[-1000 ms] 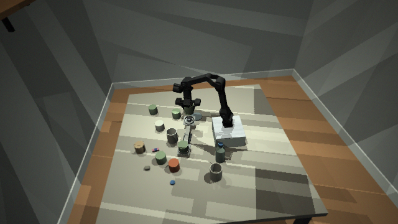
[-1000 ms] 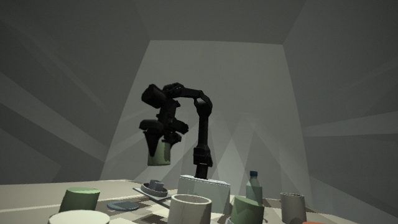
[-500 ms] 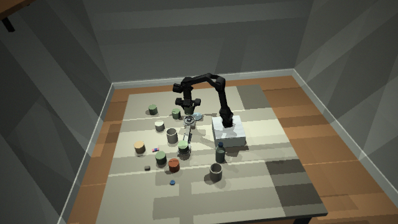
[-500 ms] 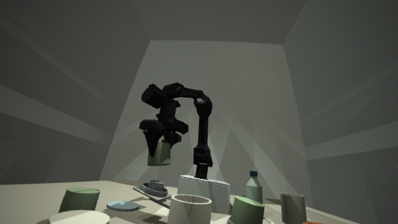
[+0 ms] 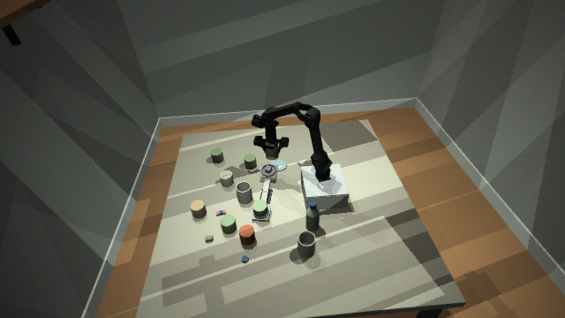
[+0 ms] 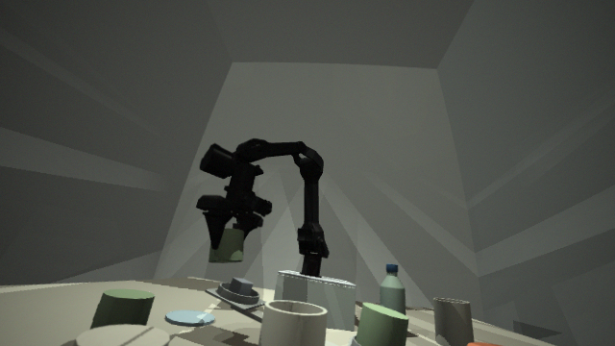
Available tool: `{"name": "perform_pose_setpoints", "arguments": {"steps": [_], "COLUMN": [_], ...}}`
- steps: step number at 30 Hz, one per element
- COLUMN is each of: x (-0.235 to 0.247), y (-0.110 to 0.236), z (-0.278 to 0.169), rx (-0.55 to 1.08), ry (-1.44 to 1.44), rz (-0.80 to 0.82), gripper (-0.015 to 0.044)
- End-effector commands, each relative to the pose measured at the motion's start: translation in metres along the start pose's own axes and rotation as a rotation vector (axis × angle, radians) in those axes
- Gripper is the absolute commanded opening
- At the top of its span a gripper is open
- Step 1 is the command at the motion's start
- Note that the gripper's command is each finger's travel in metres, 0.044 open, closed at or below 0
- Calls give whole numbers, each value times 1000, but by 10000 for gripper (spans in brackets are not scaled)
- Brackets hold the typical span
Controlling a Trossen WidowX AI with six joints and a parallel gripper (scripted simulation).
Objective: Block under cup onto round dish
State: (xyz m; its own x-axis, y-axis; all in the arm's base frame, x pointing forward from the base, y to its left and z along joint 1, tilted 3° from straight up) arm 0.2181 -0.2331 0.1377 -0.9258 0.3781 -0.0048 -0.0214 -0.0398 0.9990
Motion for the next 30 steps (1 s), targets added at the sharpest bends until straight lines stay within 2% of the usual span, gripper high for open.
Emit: {"name": "perform_pose_setpoints", "arguments": {"steps": [1,17,30], "x": [11,61,111], "y": [-12,-45,-70], "z": [-19,-87,-125], "rx": [2,12,18], "ry": [0,1,1], "rz": [11,10,12], "gripper": [0,0,0]}}
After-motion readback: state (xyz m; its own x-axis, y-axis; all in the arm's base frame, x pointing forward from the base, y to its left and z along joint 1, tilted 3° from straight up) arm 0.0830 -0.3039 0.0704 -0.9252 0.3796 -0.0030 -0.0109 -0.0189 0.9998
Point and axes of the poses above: the point midway between the two fingers, 35 mm back from their tips, its own y axis back along the fingers, its own x axis across the jaws, z = x × y, the point moved 7 cm from there along y, back along the fingers, and after that the axes turned 1 degree about y, right-handed, at the moved point
